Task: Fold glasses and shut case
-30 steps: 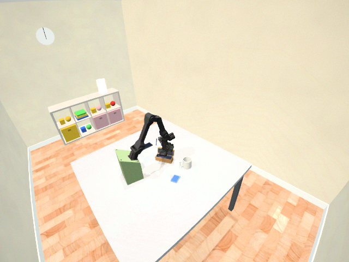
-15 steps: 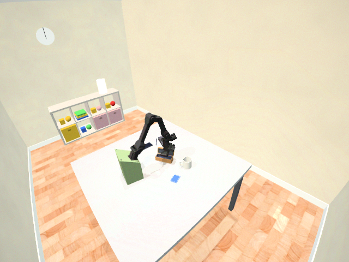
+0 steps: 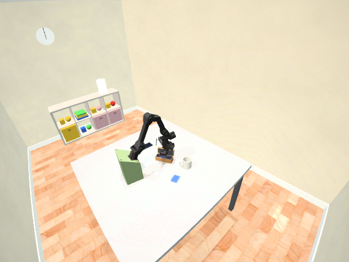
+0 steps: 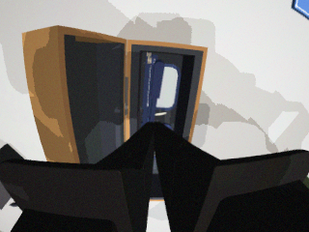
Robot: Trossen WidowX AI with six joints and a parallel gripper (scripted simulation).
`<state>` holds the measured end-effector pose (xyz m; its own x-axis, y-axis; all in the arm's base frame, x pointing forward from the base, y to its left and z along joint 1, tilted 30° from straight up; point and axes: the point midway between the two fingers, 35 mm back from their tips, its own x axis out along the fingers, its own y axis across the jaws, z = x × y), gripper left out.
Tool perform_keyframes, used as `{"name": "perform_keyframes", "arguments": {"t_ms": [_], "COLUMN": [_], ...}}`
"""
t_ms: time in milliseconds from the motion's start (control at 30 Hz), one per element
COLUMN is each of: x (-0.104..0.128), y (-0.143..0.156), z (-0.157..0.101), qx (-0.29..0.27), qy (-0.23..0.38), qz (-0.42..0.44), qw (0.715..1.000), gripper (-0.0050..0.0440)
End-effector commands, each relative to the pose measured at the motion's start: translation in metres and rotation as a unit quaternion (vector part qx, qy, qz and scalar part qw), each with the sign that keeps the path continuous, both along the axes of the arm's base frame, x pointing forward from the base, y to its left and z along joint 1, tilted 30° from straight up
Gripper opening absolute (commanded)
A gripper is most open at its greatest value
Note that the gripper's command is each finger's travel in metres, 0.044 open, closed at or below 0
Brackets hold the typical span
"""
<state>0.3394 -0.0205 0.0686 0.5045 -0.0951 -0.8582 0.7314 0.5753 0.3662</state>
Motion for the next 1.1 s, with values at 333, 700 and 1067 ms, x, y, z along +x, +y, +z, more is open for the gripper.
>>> {"name": "perform_keyframes", "arguments": {"t_ms": [333, 700, 1067], "x": [-0.031, -0.047, -0.057], "y": [0.056, 0.091, 0.102], "z": [-0.018, -0.033, -0.021], "qx": [0.001, 0.001, 0.002], "qy": [0.004, 0.004, 0.003], "qz": [0.002, 0.002, 0.004], "qw": [1.0, 1.0, 1.0], "gripper": [0.0, 0.0, 0.0]}}
